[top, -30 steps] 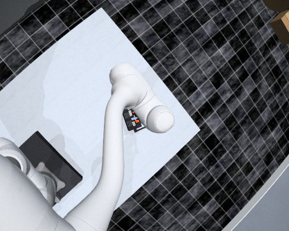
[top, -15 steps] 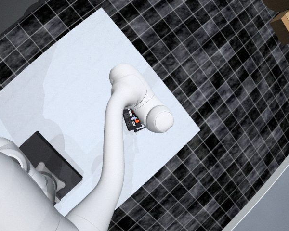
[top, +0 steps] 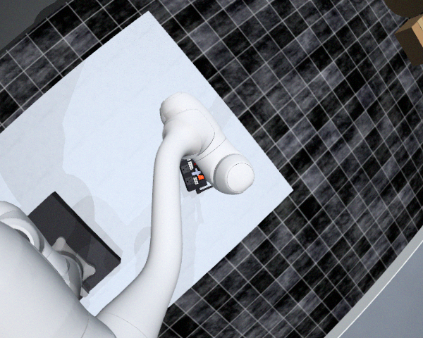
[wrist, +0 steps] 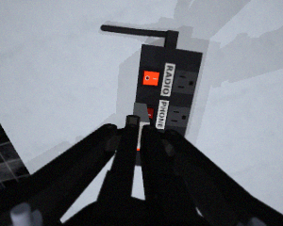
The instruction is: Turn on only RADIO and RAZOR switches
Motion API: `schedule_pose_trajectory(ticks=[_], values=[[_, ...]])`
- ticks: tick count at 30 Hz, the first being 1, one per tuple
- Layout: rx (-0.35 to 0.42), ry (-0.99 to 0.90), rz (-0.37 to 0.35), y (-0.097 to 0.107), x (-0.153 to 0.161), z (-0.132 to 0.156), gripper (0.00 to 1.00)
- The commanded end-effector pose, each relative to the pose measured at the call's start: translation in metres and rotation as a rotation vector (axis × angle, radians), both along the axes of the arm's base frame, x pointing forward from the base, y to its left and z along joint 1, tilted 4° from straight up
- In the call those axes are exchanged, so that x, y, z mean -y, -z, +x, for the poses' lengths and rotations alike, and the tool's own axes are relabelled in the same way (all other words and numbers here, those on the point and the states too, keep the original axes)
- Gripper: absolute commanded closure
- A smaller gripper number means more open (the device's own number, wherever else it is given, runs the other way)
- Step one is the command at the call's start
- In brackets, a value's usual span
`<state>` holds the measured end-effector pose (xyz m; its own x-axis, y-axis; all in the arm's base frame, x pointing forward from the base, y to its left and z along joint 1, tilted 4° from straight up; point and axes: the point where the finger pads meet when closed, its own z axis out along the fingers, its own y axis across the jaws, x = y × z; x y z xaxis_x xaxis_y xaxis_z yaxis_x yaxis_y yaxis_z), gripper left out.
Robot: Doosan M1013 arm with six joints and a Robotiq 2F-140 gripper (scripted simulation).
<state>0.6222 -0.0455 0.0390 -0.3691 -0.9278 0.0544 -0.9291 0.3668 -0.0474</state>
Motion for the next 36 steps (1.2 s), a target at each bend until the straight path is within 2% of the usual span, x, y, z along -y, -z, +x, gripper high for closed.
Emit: schedule_pose_trajectory(ticks=[1,11,27,36], values=[[0.000,0.000,0.000,0.000,0.000,0.000,1.00],[0.000,0.000,0.000,-0.002,0.000,0.000,1.00],[0.000,0.000,0.000,-0.036,-0.003,-0.001,1.00],[0.000,0.000,0.000,-0.039,-0.003,-0.001,1.00]])
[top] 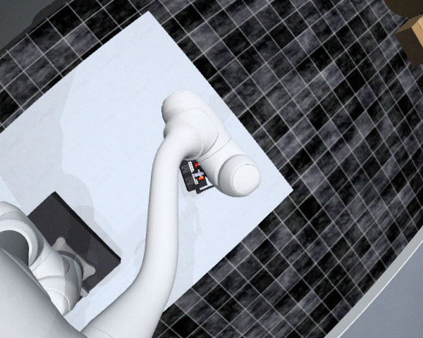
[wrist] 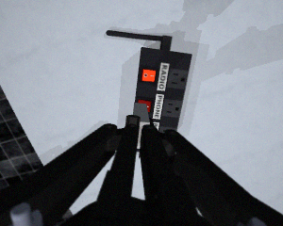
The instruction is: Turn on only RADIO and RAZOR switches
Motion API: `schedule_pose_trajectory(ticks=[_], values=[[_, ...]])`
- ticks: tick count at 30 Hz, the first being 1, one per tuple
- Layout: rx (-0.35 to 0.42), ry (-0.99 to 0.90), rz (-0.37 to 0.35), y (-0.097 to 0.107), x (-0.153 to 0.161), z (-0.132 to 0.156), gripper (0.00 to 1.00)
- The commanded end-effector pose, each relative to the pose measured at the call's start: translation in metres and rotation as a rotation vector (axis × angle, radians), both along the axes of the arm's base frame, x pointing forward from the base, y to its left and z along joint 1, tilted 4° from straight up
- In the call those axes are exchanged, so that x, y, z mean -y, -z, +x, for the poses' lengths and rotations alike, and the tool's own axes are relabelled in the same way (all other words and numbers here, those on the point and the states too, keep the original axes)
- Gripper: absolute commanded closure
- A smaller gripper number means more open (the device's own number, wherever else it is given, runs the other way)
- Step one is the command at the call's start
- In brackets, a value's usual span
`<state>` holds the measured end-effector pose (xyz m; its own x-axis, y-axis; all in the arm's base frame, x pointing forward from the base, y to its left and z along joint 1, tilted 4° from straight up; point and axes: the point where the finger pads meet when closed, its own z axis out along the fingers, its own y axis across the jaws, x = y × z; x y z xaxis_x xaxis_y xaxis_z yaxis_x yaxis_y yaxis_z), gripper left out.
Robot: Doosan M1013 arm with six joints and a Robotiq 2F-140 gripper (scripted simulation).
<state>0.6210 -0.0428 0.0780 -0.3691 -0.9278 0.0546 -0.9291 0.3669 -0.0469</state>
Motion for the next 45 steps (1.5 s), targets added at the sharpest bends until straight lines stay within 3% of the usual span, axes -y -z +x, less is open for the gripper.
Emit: schedule_pose_trajectory(ticks=[1,13,14,22,33,45], values=[[0.000,0.000,0.000,0.000,0.000,0.000,1.00],[0.000,0.000,0.000,0.000,0.000,0.000,1.00],[0.000,0.000,0.000,0.000,0.000,0.000,0.00],[0.000,0.000,0.000,-0.007,0.000,0.000,0.00],[0.000,0.000,0.000,-0.056,-0.004,-0.001,0.00],[0.000,0.000,0.000,-0.084,-0.006,-0.002,0.00]])
